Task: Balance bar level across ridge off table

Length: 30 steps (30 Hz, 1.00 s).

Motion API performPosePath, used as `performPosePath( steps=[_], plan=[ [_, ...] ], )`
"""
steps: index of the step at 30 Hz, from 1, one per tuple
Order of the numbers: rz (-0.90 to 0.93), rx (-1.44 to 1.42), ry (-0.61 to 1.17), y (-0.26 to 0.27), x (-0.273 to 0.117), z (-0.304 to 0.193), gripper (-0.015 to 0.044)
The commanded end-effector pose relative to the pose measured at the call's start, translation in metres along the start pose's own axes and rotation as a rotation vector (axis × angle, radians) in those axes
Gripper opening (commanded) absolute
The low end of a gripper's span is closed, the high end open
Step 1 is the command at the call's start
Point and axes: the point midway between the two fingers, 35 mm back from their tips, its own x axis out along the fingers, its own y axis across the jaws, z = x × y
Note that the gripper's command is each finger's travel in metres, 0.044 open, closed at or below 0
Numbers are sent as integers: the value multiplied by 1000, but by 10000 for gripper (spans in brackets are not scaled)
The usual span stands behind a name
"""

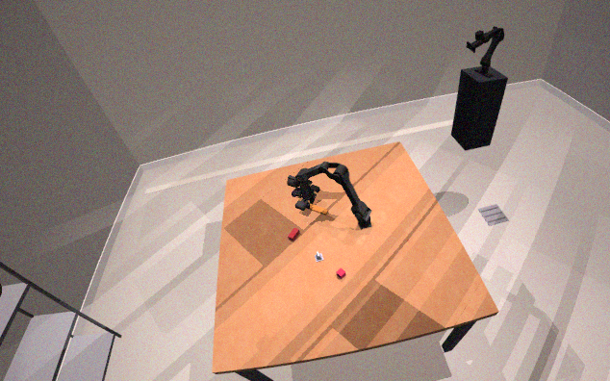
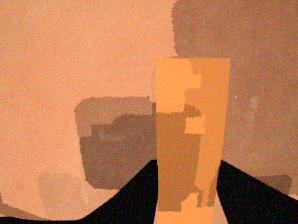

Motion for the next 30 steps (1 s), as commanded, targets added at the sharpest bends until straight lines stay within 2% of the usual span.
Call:
performPosePath(
  steps=[1,30],
  plan=[
    [-1,0,0,0,-6,1,0],
    [-5,4,-1,0,-81,1,0]
  ],
)
